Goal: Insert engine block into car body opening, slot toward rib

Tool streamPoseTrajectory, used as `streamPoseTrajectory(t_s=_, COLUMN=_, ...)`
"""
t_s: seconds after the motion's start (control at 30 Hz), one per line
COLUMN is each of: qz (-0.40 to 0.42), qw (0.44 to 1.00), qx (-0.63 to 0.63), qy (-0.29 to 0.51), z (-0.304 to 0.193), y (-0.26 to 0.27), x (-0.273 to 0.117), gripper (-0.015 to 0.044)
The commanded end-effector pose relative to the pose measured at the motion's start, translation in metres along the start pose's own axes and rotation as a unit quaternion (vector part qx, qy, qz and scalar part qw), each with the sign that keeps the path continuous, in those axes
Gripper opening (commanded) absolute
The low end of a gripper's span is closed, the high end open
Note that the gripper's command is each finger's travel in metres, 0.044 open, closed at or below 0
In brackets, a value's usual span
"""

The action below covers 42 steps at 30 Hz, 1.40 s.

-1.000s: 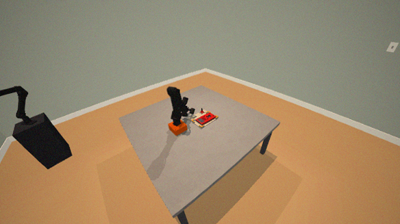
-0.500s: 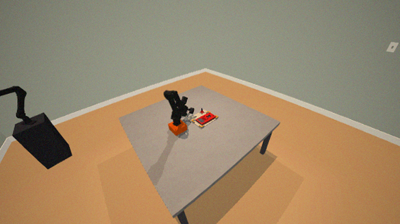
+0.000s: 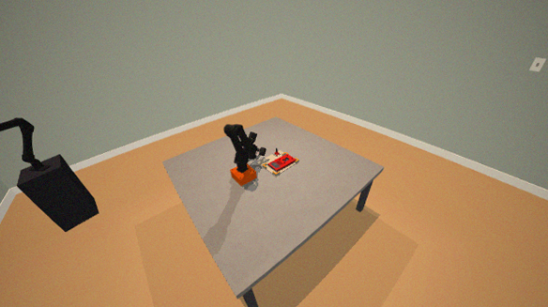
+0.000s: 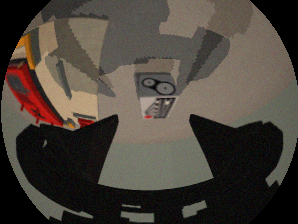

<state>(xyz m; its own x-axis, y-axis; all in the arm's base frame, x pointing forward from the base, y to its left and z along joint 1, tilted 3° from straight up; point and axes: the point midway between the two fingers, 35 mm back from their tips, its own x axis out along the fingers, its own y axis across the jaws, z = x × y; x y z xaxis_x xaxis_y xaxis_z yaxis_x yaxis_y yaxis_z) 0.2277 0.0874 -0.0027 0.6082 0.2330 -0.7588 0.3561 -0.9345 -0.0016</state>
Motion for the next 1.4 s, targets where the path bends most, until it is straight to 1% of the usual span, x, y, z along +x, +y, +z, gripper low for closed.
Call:
streamPoseTrajectory(t_s=0.0, qz=0.000, qw=1.000, qx=0.000, qy=0.000, z=0.000, y=0.000, x=0.000, gripper=0.0440)
streamPoseTrajectory(t_s=0.6, qz=0.000, qw=1.000, qx=0.008, qy=-0.001, z=-0.001, y=0.000, x=0.000, gripper=0.0440)
streamPoseTrajectory(t_s=0.97, qz=0.006, qw=0.983, qx=0.181, qy=-0.024, z=-0.015, y=-0.001, x=0.003, gripper=0.0440)
streamPoseTrajectory(t_s=1.2, qz=0.012, qw=0.956, qx=0.291, qy=-0.039, z=-0.026, y=-0.003, x=0.004, gripper=0.0440)
streamPoseTrajectory(t_s=1.37, qz=-0.003, qw=0.932, qx=0.361, qy=-0.036, z=-0.044, y=-0.013, x=0.005, gripper=0.0440)
